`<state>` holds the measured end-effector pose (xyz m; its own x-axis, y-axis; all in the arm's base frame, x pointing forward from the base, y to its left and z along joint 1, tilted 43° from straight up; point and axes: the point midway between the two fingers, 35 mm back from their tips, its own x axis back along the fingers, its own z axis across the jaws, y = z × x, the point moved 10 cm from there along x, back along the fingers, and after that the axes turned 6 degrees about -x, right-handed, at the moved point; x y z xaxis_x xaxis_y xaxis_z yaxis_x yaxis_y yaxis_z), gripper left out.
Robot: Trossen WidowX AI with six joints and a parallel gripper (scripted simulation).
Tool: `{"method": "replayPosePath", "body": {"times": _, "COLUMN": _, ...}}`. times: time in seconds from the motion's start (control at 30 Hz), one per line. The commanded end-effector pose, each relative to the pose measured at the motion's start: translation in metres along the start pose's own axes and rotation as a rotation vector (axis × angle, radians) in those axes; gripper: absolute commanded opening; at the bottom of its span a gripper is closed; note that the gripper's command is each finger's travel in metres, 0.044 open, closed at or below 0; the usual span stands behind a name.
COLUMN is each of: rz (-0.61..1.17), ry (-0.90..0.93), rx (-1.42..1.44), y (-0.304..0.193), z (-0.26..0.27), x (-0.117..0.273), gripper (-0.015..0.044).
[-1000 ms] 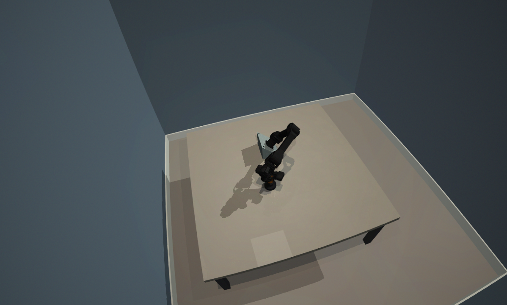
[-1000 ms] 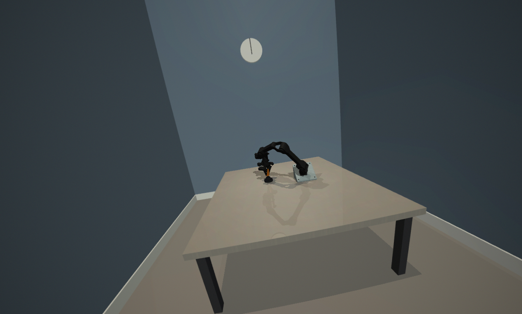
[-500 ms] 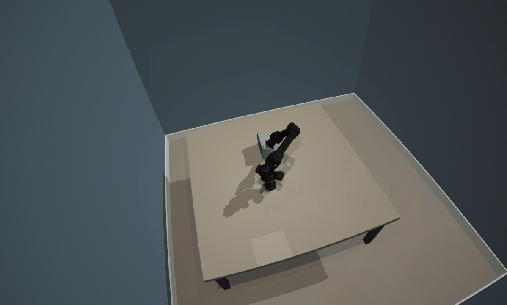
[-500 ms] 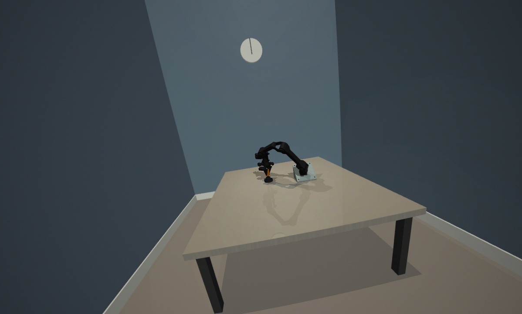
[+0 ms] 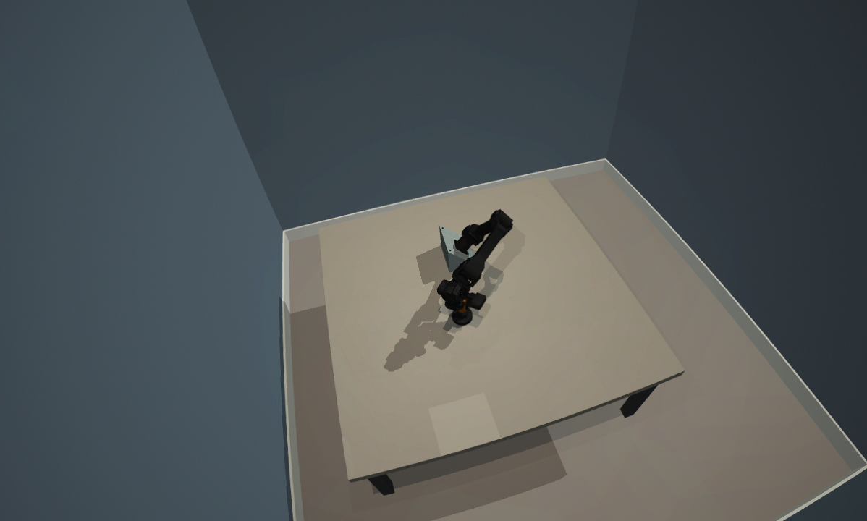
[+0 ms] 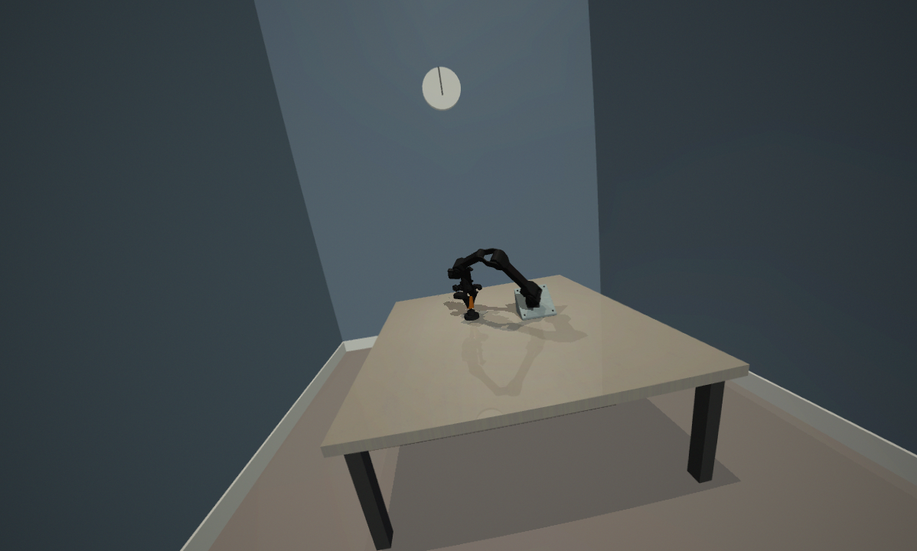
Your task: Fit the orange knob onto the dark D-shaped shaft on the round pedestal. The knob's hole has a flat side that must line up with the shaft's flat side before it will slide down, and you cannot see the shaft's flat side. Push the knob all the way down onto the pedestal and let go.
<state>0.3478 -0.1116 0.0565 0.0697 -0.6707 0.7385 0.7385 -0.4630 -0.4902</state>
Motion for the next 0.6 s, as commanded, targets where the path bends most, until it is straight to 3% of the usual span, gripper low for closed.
{"method": "replayPosePath", "body": {"times": 0.0, "rz": -0.007, "ry": 0.002, "rx": -0.123, "y": 0.0025, "z": 0.0018, "x": 0.0037, "gripper": 0.0000}}
{"method": "replayPosePath", "body": {"times": 0.57, "rz": -0.007, "ry": 0.002, "rx": -0.134, "y": 0.0004, "z": 0.0007, "x": -0.0007, "gripper": 0.0000}}
